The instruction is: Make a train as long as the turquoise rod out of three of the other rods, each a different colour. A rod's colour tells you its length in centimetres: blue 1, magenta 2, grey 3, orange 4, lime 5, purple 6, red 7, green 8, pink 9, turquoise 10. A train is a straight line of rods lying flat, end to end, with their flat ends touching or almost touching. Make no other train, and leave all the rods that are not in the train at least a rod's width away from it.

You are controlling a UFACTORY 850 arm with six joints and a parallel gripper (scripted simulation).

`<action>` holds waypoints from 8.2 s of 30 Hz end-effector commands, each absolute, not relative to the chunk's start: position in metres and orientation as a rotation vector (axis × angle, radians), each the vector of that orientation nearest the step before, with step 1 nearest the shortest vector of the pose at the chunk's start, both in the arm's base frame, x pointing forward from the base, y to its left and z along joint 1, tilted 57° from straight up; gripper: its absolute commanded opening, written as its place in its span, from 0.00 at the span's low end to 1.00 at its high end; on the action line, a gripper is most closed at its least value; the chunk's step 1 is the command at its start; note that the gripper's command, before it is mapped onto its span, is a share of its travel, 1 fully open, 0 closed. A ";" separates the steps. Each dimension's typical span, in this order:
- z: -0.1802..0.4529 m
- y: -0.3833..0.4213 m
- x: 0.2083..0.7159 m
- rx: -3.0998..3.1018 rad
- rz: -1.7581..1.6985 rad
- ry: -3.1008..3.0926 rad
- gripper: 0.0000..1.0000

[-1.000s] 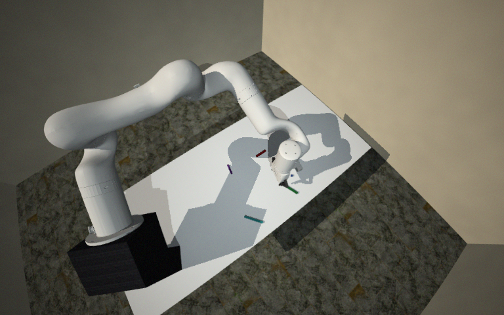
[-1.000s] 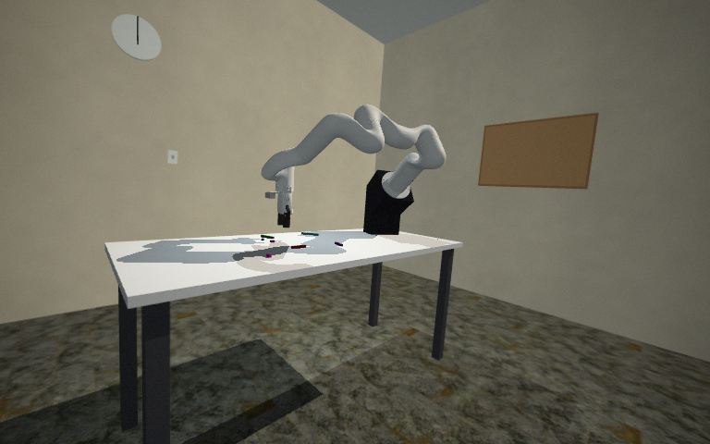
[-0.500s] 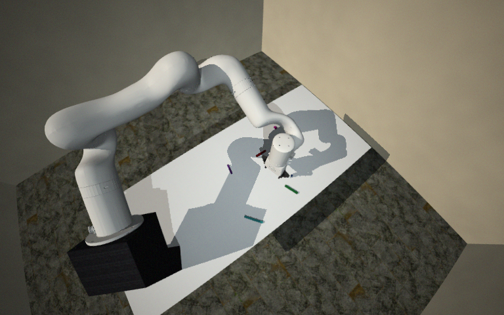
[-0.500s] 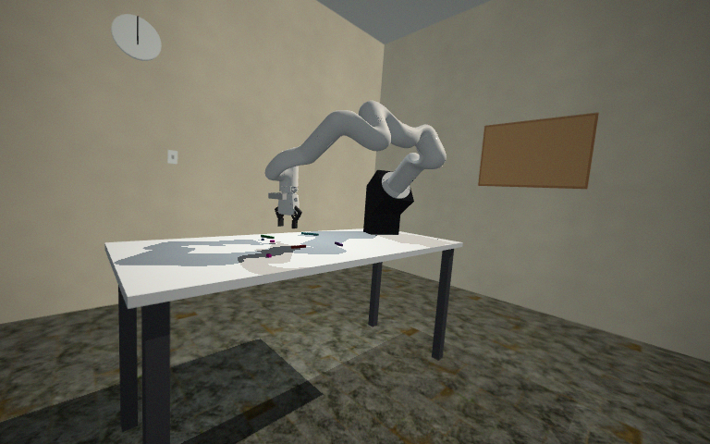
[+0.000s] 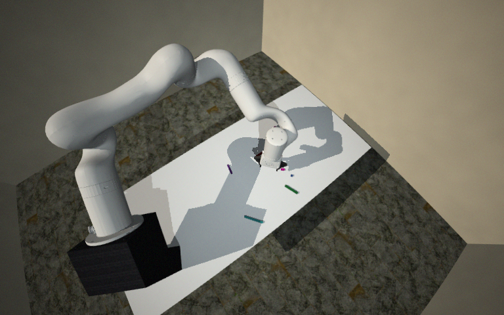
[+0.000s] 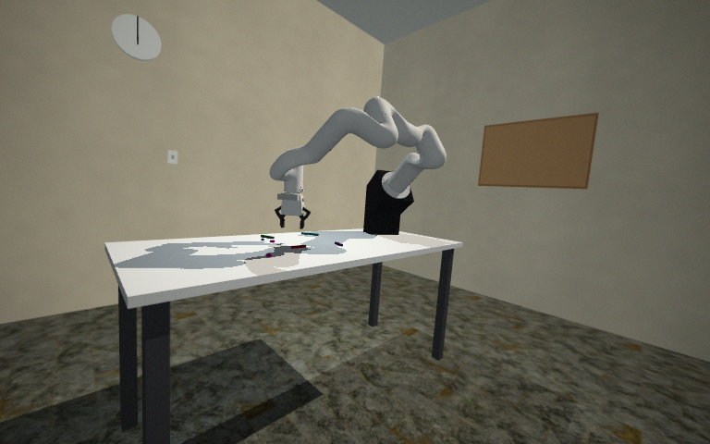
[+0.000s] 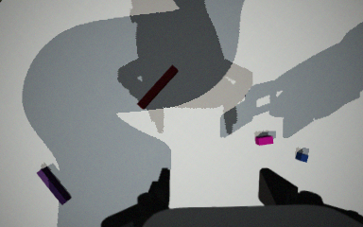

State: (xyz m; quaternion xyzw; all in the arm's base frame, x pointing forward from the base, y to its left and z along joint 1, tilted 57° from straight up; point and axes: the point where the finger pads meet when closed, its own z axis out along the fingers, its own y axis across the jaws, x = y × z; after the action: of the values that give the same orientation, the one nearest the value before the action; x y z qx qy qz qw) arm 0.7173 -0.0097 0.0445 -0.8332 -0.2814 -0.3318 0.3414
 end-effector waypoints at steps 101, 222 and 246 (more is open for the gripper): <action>0.052 0.014 0.680 -2.029 -1.110 -1.255 1.00; 0.037 0.026 0.631 -1.580 -1.397 -2.085 1.00; -0.003 0.006 0.614 -0.759 -1.564 -2.845 1.00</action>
State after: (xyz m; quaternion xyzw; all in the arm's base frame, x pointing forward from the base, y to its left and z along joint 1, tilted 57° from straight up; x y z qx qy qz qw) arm 0.6161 0.0098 0.0028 -0.2807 -0.8346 -0.4704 -0.0578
